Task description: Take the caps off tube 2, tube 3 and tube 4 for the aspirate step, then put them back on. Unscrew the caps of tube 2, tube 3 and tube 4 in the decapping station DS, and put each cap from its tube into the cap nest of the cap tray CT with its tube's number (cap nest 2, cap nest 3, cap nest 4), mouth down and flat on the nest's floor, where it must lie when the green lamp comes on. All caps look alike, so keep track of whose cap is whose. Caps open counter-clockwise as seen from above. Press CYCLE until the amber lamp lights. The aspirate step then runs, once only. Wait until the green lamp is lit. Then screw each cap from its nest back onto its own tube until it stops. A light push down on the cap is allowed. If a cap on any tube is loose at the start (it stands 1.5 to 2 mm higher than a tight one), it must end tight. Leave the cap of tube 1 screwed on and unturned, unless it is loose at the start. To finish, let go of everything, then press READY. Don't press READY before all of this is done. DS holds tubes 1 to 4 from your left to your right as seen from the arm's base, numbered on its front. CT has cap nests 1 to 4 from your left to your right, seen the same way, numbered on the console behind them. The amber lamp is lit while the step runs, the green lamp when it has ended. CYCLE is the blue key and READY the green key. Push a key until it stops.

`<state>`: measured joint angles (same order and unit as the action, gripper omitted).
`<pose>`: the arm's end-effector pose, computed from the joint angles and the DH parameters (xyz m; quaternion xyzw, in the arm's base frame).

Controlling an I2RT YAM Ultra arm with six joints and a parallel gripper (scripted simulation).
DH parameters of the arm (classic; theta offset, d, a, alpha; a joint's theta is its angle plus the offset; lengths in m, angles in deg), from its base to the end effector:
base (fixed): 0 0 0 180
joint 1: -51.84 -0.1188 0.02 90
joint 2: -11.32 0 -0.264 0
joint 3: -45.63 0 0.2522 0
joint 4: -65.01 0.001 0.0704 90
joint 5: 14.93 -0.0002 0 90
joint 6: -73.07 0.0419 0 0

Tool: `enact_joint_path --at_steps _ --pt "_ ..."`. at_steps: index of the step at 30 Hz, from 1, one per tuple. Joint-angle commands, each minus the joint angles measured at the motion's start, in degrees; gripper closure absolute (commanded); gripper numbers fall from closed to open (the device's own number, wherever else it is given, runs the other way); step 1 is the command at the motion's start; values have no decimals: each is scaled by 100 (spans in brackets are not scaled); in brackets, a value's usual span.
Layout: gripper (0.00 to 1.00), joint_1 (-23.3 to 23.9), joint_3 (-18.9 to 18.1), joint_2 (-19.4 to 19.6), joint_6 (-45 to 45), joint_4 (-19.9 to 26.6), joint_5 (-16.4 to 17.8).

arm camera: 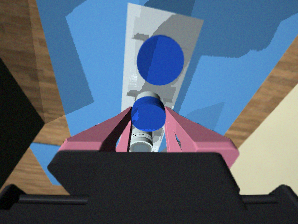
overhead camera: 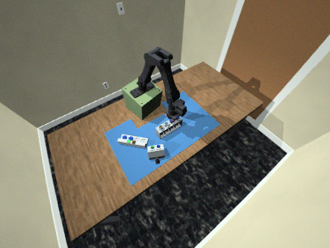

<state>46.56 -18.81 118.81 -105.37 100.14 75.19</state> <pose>0.3050 0.0293 0.0885 -0.7259 0.6801 -0.0676 0.0777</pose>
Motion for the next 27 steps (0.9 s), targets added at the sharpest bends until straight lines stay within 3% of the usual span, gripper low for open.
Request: enact_joint_path --at_steps 1,15,17,27 --pt "100 0 -12 -58 855 -19 17" --pt "100 -1 -11 -50 4867 -30 16" --pt "100 -1 -11 -50 4867 -30 16" --pt "100 -1 -11 -45 7731 -35 15"
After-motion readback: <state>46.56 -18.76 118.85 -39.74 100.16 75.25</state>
